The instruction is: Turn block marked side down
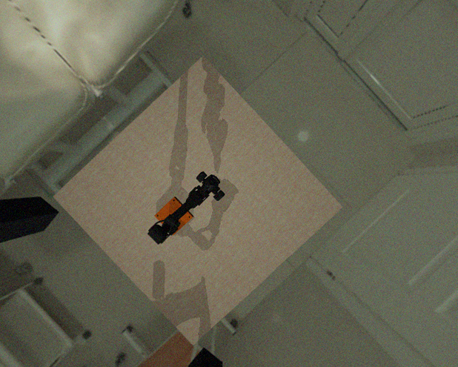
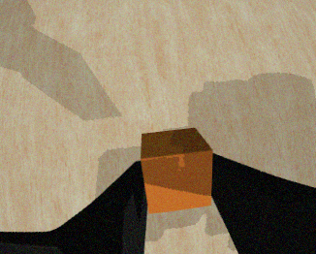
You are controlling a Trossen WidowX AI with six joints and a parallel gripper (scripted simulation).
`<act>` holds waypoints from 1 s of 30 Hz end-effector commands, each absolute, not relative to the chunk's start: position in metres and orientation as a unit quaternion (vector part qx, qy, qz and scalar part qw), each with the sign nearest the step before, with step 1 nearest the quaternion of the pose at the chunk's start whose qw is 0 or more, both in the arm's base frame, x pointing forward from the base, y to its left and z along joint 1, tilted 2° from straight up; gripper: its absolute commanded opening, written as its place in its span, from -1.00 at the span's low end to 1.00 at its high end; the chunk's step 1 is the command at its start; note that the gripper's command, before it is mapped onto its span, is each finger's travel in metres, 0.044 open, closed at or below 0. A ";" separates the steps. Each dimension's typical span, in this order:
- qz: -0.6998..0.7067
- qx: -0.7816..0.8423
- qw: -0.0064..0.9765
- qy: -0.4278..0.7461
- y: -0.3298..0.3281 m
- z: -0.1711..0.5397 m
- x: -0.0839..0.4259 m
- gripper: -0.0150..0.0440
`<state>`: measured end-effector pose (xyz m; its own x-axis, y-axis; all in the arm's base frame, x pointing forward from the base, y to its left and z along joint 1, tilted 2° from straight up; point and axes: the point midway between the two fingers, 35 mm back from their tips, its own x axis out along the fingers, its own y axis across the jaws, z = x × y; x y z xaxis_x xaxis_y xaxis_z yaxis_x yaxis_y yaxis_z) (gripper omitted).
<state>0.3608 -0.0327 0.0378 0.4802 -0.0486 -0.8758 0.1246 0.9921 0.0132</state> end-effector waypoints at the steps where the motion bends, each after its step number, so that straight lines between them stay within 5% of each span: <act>1: -0.054 0.037 0.867 0.493 -0.033 0.033 0.360 -0.49; 30: -0.061 0.024 0.954 0.291 -0.033 0.004 0.361 -0.49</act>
